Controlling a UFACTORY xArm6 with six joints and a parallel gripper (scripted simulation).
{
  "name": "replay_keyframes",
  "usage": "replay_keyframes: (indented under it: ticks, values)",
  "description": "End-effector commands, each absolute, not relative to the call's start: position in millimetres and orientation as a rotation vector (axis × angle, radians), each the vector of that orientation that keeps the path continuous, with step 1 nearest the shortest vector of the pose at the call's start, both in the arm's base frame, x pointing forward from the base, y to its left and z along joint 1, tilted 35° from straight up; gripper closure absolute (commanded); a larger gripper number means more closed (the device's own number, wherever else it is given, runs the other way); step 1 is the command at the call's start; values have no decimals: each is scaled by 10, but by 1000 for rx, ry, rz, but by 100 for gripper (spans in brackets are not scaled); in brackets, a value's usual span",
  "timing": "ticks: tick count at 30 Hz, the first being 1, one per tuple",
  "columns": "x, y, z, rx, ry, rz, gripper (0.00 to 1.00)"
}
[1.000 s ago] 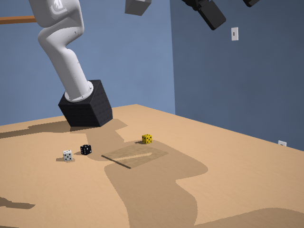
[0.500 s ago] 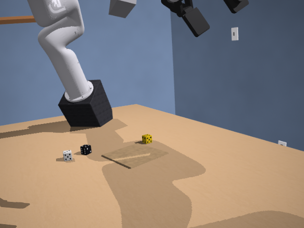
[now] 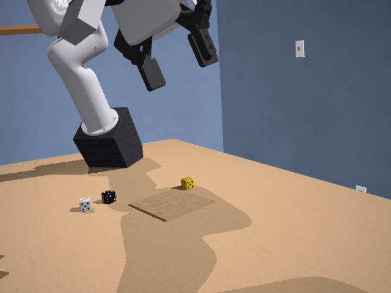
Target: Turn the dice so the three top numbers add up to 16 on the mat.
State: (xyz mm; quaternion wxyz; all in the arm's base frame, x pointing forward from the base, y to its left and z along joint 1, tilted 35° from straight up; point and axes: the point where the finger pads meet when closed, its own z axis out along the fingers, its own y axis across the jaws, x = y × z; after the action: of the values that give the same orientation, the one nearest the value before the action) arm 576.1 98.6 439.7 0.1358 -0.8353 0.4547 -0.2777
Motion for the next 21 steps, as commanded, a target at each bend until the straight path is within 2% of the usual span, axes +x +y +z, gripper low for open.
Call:
replay_keyframes:
  ticks: [1,3,6,9,11,21]
  values:
    - [5433,660,4203,-2562,1151,-902,0]
    - [5413,642,4188,-2573,1142,-906,0]
    - [5098,372,3935,-2732,994,-950,0]
    - [5079,357,3919,-2742,985,-952,0]
    - [4776,134,3659,-2885,830,-974,0]
    - [4081,-273,2999,-3176,426,-960,0]
